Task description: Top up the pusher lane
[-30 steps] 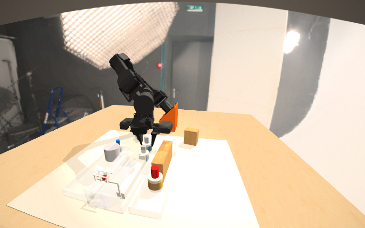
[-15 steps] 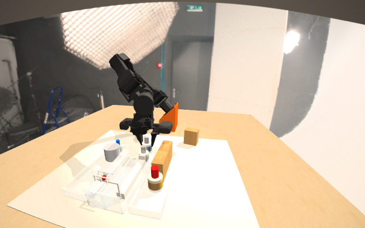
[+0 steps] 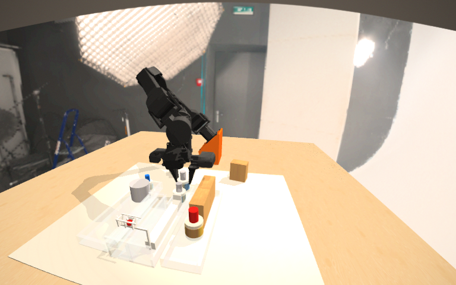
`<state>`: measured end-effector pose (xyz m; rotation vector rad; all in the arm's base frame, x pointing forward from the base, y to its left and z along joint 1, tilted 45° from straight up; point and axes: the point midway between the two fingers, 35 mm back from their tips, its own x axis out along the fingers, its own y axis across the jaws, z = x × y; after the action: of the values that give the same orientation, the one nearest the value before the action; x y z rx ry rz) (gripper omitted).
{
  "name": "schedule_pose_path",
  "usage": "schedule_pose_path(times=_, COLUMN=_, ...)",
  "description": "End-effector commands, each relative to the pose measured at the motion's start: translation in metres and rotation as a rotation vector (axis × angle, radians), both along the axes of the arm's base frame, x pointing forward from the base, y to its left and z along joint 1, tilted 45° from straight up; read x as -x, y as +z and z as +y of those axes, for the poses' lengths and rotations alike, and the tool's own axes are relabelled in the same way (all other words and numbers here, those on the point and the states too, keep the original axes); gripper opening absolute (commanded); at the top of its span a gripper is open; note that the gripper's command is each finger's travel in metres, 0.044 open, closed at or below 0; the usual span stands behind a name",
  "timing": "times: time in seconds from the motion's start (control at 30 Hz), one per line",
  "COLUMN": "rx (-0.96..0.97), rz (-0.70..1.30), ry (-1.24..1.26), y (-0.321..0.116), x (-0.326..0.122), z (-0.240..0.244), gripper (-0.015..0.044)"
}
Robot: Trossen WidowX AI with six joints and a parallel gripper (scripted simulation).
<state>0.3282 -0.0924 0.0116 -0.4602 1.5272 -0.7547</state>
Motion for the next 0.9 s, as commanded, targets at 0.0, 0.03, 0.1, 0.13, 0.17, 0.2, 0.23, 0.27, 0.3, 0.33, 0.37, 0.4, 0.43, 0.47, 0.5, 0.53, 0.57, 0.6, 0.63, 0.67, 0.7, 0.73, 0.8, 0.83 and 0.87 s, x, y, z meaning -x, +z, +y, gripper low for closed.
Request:
schedule_pose_path(times=0.0, rx=0.011, rz=-0.017, ry=0.003, y=0.0006, x=-0.0043, z=-0.0033, gripper=0.0)
schedule_pose_path(times=0.03, rx=0.011, rz=-0.017, ry=0.003, y=0.0004, x=-0.0042, z=-0.0036, gripper=0.0)
schedule_pose_path(times=0.1, rx=0.011, rz=-0.017, ry=0.003, y=-0.0002, x=-0.0041, z=-0.0041, gripper=0.0)
schedule_pose_path(times=0.13, rx=0.011, rz=-0.017, ry=0.003, y=-0.0004, x=-0.0041, z=-0.0044, gripper=0.0)
schedule_pose_path(times=0.17, rx=0.011, rz=-0.017, ry=0.003, y=-0.0007, x=-0.0041, z=-0.0046, gripper=0.0)
schedule_pose_path(times=0.2, rx=0.011, rz=-0.017, ry=0.003, y=-0.001, x=-0.004, z=-0.0049, gripper=0.0)
schedule_pose_path(times=0.23, rx=0.011, rz=-0.017, ry=0.003, y=-0.0012, x=-0.004, z=-0.0051, gripper=0.0)
schedule_pose_path(times=0.27, rx=0.011, rz=-0.017, ry=0.003, y=-0.0015, x=-0.0039, z=-0.0054, gripper=0.0)
schedule_pose_path(times=0.3, rx=0.011, rz=-0.017, ry=0.003, y=-0.0018, x=-0.0039, z=-0.0057, gripper=0.0)
schedule_pose_path(times=0.33, rx=0.011, rz=-0.017, ry=0.003, y=-0.002, x=-0.0038, z=-0.0059, gripper=0.0)
schedule_pose_path(times=0.37, rx=0.011, rz=-0.017, ry=0.003, y=-0.0023, x=-0.0038, z=-0.0062, gripper=0.0)
schedule_pose_path(times=0.4, rx=0.011, rz=-0.017, ry=0.003, y=-0.0026, x=-0.0038, z=-0.0064, gripper=0.0)
schedule_pose_path(times=0.43, rx=0.011, rz=-0.017, ry=0.003, y=-0.0028, x=-0.0037, z=-0.0067, gripper=0.0)
schedule_pose_path(times=0.47, rx=0.011, rz=-0.017, ry=0.003, y=-0.0031, x=-0.0037, z=-0.007, gripper=0.0)
schedule_pose_path(times=0.5, rx=0.011, rz=-0.017, ry=0.003, y=-0.0034, x=-0.0036, z=-0.0072, gripper=0.0)
schedule_pose_path(times=0.53, rx=0.011, rz=-0.017, ry=0.003, y=-0.0036, x=-0.0036, z=-0.0075, gripper=0.0)
schedule_pose_path(times=0.57, rx=0.011, rz=-0.017, ry=0.003, y=-0.0039, x=-0.0035, z=-0.0077, gripper=0.0)
schedule_pose_path(times=0.6, rx=0.011, rz=-0.017, ry=0.003, y=-0.0042, x=-0.0034, z=-0.008, gripper=0.0)
schedule_pose_path(times=0.63, rx=0.011, rz=-0.017, ry=0.003, y=-0.0044, x=-0.0033, z=-0.0082, gripper=0.0)
schedule_pose_path(times=0.67, rx=0.011, rz=-0.017, ry=0.003, y=-0.0047, x=-0.0032, z=-0.0085, gripper=0.0)
schedule_pose_path(times=0.7, rx=0.011, rz=-0.017, ry=0.003, y=-0.0049, x=-0.0031, z=-0.0087, gripper=0.0)
schedule_pose_path(times=0.73, rx=0.011, rz=-0.017, ry=0.003, y=-0.0052, x=-0.003, z=-0.0089, gripper=0.0)
schedule_pose_path(times=0.8, rx=0.011, rz=-0.017, ry=0.003, y=-0.0057, x=-0.0027, z=-0.0094, gripper=0.0)
schedule_pose_path(times=0.83, rx=0.011, rz=-0.017, ry=0.003, y=-0.006, x=-0.0026, z=-0.0097, gripper=0.0)
schedule_pose_path(times=0.87, rx=0.011, rz=-0.017, ry=0.003, y=-0.0062, x=-0.0025, z=-0.0099, gripper=0.0)
